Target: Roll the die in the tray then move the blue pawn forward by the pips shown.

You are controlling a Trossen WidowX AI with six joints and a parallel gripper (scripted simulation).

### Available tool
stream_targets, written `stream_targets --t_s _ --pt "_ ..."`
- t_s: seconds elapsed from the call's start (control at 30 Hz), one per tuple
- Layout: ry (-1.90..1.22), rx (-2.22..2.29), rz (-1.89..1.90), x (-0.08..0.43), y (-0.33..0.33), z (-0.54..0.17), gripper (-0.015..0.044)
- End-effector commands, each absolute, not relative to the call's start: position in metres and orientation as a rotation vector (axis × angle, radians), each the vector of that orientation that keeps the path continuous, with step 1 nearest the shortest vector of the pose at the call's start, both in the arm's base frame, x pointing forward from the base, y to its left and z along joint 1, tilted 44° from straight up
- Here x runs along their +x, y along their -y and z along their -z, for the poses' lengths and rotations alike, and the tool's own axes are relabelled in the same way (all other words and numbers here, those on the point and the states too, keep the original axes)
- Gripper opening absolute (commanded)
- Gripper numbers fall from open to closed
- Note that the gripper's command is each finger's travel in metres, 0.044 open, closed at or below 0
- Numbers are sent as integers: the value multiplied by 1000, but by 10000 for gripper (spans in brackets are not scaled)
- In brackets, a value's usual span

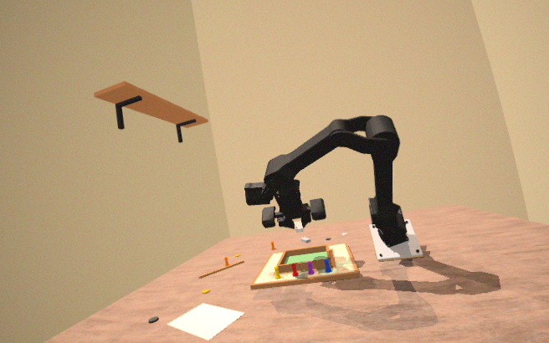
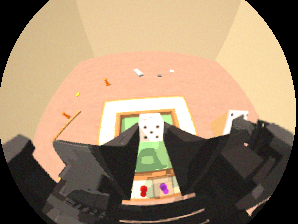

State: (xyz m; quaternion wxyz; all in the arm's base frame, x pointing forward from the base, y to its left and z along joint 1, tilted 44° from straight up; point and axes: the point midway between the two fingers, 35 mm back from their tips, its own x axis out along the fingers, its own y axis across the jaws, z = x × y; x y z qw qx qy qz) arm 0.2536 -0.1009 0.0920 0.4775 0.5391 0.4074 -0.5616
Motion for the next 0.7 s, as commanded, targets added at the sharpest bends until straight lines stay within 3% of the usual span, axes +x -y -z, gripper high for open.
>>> stream_targets --t_s 0.0,0.5,0.67 --pt "-991 1316 1376 252 101 -94 0" --pt "-997 1316 1373 253 101 -93 0" --pt "-997 1316 1373 253 101 -93 131"
